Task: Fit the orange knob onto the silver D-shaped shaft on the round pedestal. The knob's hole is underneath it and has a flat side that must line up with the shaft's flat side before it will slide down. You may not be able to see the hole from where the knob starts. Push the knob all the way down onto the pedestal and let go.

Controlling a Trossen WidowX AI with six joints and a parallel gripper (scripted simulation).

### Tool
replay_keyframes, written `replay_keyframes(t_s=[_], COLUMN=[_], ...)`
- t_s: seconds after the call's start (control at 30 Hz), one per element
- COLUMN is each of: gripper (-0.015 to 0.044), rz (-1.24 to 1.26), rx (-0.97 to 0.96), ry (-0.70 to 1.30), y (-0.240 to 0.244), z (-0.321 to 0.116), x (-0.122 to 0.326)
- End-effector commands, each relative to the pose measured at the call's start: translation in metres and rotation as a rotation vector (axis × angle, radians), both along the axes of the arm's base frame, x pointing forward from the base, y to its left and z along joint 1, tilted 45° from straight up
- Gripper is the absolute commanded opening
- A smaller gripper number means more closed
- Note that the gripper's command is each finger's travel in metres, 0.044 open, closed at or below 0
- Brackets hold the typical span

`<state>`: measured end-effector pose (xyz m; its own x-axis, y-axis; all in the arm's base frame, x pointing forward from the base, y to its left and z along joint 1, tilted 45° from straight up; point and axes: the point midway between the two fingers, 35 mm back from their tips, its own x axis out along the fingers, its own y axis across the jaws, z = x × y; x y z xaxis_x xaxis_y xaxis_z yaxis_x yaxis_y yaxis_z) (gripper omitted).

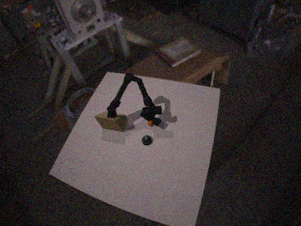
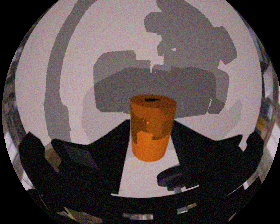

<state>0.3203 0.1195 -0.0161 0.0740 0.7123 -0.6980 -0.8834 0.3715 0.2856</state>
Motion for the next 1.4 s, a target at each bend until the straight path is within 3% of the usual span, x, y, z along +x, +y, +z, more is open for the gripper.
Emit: replay_keyframes(t_s=[0.0,0.5,1.0,1.37], gripper=[0.0193,0.0180,0.0180,0.0180], rz=[-0.002,-0.006,-0.351,-0.477], rx=[-0.002,-0.002,0.034,0.048], ry=[0.003,0.007,0.359,0.487], y=[0.000,-0.010,-0.010,-0.010], z=[-0.001,0.010,0.010,0.010], x=[0.000,-0.001,-0.001,-0.001])
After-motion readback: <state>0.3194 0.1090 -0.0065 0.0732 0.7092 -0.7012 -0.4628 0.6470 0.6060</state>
